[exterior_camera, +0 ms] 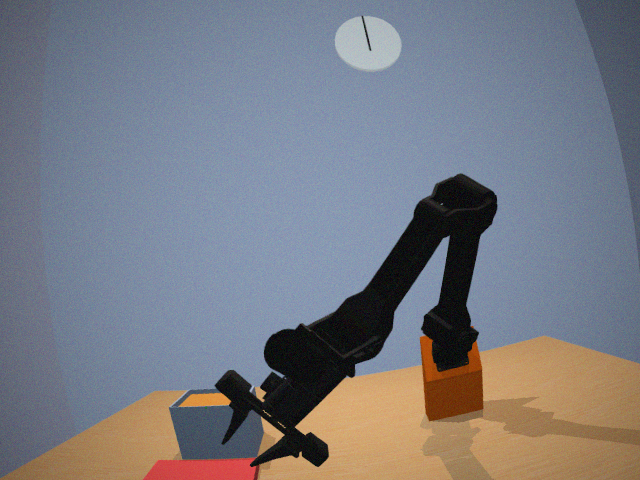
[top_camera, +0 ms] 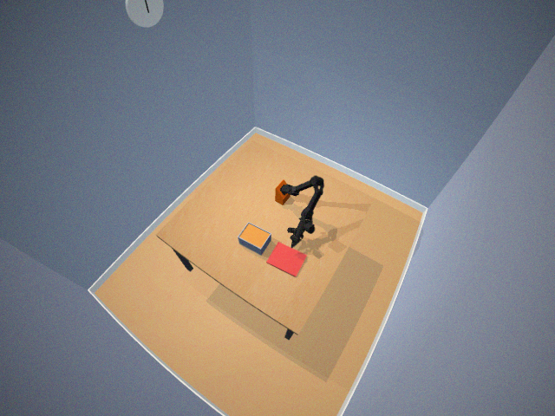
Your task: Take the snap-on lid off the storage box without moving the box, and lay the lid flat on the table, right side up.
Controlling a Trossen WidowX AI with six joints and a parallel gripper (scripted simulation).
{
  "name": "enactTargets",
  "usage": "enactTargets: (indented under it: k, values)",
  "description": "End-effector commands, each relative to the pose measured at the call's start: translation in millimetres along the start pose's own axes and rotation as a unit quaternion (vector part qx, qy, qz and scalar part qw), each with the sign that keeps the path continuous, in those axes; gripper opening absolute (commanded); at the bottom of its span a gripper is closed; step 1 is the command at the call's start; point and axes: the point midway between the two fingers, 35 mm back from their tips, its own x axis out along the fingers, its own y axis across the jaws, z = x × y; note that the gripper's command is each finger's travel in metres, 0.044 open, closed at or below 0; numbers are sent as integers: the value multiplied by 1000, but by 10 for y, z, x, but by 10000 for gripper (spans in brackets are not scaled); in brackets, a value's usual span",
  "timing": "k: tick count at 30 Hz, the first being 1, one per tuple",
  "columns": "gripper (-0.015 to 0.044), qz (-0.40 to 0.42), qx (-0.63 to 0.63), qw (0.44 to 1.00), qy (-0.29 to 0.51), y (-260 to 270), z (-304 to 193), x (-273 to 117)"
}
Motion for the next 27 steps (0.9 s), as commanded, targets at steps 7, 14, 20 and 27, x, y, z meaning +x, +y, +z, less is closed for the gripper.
enactTargets:
  k: [7,14,20,27]
  values:
    - [440,1,3,1000,3,-98,4,-113]
    - [440,1,3,1000,3,-189,5,-220]
    - [440,0,3,1000,2,-266,5,-311]
    - [440,0,4,1000,2,-356,6,-418]
